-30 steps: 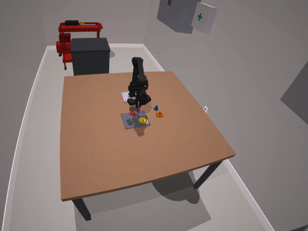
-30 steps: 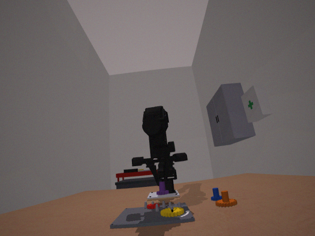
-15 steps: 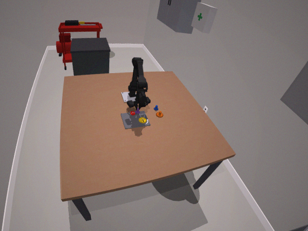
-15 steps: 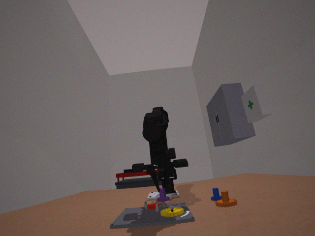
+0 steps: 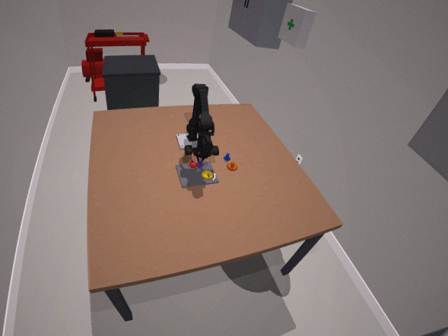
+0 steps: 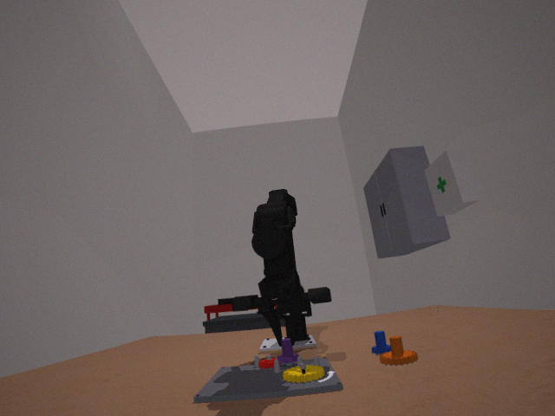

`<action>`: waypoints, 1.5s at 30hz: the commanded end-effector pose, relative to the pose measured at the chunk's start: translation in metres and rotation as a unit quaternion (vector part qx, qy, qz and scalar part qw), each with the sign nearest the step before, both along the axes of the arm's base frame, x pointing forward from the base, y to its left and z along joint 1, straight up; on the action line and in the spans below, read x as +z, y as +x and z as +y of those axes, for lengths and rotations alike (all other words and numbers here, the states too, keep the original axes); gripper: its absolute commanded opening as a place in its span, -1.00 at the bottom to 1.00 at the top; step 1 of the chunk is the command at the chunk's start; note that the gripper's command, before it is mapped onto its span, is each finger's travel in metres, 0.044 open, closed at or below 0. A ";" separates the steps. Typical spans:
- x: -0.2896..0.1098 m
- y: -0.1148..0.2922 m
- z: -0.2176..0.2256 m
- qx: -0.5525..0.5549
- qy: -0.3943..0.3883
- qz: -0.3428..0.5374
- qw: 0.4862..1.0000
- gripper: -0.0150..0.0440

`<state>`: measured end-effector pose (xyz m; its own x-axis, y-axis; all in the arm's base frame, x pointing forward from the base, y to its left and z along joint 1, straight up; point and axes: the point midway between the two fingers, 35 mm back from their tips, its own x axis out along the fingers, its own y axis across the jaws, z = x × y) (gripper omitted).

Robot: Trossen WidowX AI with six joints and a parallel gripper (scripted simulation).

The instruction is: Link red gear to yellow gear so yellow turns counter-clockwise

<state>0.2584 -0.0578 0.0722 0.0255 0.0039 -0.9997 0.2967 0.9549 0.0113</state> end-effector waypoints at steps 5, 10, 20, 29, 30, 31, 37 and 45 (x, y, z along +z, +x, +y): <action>-0.002 0.001 0.000 0.023 -0.001 0.000 1.000 -0.49; -0.003 0.001 0.000 0.089 -0.003 0.000 0.996 -0.49; -0.006 0.000 0.000 0.219 -0.006 -0.001 0.976 -0.49; -0.007 0.001 0.000 0.210 -0.006 -0.001 0.978 -0.22; -0.006 0.001 0.000 0.204 -0.006 -0.001 0.979 -0.14; -0.006 0.001 0.000 0.195 -0.006 -0.001 0.981 -0.05; 0.002 0.001 0.000 0.153 -0.005 -0.001 0.988 -0.02; 0.042 -0.001 0.000 0.106 -0.003 0.000 0.994 -0.02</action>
<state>0.2587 -0.0578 0.1025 0.0235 0.0041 -0.9997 0.0593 0.9982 0.0055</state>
